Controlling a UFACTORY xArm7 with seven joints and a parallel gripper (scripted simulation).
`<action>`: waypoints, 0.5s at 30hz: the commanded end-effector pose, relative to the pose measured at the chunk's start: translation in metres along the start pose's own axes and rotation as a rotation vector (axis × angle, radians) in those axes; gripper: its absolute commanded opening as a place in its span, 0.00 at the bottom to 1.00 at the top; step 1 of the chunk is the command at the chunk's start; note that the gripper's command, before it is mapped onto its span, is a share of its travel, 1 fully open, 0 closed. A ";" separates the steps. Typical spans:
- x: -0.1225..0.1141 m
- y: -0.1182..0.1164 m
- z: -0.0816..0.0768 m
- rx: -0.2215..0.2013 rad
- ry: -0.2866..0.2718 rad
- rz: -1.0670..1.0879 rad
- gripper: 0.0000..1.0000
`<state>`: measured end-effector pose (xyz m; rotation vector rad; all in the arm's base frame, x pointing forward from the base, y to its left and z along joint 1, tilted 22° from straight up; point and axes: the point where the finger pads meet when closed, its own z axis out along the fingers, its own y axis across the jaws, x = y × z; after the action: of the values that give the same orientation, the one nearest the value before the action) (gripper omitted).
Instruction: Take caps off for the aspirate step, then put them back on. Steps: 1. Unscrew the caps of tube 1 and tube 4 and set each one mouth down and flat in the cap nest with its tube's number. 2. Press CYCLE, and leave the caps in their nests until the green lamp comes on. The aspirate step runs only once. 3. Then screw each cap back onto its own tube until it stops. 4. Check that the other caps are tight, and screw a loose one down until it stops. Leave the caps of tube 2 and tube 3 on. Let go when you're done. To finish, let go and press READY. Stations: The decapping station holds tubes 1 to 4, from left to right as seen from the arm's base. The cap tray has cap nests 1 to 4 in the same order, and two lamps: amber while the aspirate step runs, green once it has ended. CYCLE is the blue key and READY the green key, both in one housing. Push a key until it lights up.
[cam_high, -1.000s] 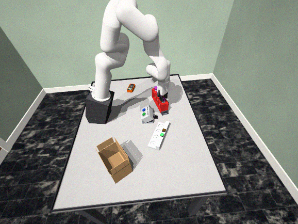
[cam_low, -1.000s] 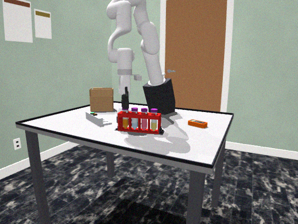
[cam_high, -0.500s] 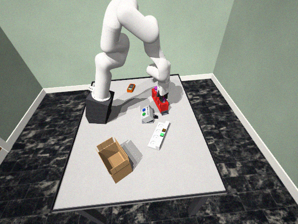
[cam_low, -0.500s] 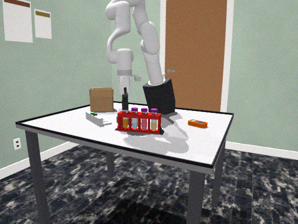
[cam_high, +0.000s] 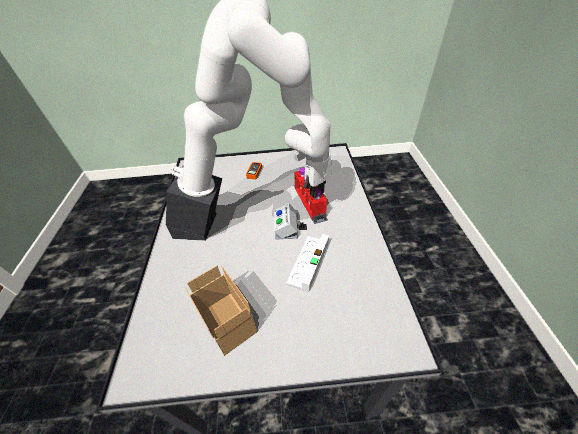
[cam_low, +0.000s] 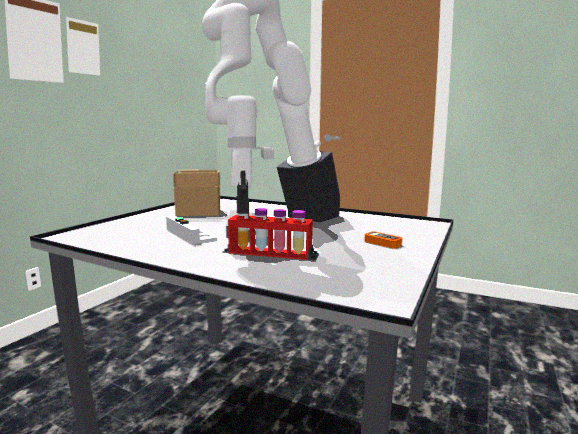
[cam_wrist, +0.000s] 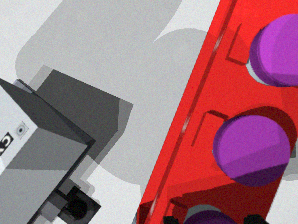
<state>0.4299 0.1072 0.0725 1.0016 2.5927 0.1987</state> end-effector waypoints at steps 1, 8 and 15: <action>-0.001 0.001 0.000 -0.002 -0.002 0.000 0.00; -0.001 0.001 0.000 -0.002 -0.002 0.000 0.00; -0.001 0.001 0.000 -0.002 -0.001 0.234 0.00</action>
<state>0.4303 0.1071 0.0723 1.1454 2.5453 0.2291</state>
